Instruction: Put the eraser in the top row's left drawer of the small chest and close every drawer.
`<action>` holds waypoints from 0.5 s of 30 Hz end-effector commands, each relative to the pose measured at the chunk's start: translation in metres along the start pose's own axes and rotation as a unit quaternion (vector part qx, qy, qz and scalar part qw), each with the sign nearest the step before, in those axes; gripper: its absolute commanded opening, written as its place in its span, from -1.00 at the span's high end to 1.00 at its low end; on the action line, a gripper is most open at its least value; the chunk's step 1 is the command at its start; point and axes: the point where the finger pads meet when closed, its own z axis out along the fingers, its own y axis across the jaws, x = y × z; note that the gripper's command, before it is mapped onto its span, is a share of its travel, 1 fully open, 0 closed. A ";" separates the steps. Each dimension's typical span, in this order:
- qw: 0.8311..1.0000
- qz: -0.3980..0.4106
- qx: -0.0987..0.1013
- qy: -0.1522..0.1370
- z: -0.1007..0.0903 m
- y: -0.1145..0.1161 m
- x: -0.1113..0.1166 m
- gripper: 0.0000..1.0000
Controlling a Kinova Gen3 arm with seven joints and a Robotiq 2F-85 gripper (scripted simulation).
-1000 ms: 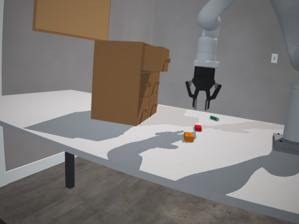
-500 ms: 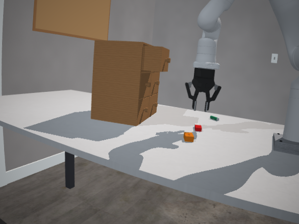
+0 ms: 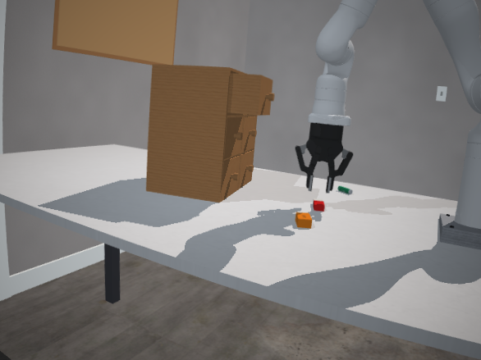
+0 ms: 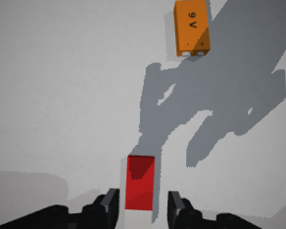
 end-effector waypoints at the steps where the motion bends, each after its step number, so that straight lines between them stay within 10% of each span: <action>1: 1.000 0.003 0.005 -0.001 0.009 -0.004 -0.003 0.23; 15: 1.000 0.003 0.006 -0.002 0.018 -0.005 -0.003 0.23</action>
